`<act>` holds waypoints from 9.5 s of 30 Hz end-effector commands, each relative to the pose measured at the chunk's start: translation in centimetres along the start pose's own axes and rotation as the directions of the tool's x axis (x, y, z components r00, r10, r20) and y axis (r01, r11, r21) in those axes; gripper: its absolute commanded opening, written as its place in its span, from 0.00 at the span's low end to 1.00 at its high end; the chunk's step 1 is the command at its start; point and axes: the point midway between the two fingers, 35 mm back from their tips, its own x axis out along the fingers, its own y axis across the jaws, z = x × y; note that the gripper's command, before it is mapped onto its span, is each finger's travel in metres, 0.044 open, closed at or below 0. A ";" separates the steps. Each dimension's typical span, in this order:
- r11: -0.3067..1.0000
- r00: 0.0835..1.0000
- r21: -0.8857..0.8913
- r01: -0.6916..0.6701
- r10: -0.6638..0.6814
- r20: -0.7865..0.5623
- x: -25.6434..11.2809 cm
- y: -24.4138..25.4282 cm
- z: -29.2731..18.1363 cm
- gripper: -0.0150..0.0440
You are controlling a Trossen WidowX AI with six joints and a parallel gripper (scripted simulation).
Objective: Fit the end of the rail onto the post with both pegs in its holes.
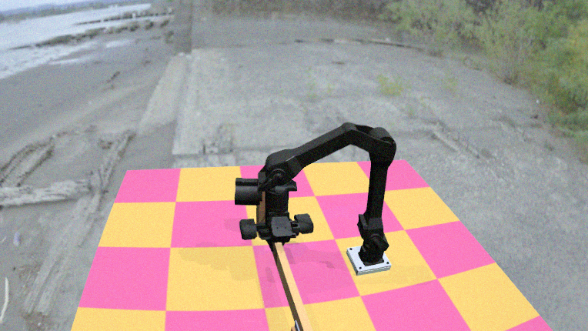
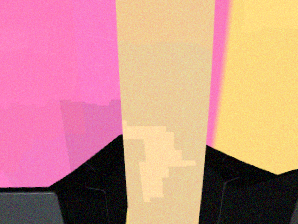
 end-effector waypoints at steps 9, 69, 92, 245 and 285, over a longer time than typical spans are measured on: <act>1.000 1.000 -0.001 0.011 -0.011 0.010 0.3 -0.1 0.1 0.25; 1.000 1.000 -0.001 0.010 -0.010 0.010 0.3 0.0 0.1 0.25; 1.000 1.000 -0.001 0.010 -0.010 0.010 0.1 0.1 0.1 0.25; 1.000 1.000 -0.001 0.010 -0.010 0.007 0.2 0.0 -2.4 0.25; 1.000 1.000 -0.001 0.010 -0.010 0.007 0.2 0.2 -2.5 0.25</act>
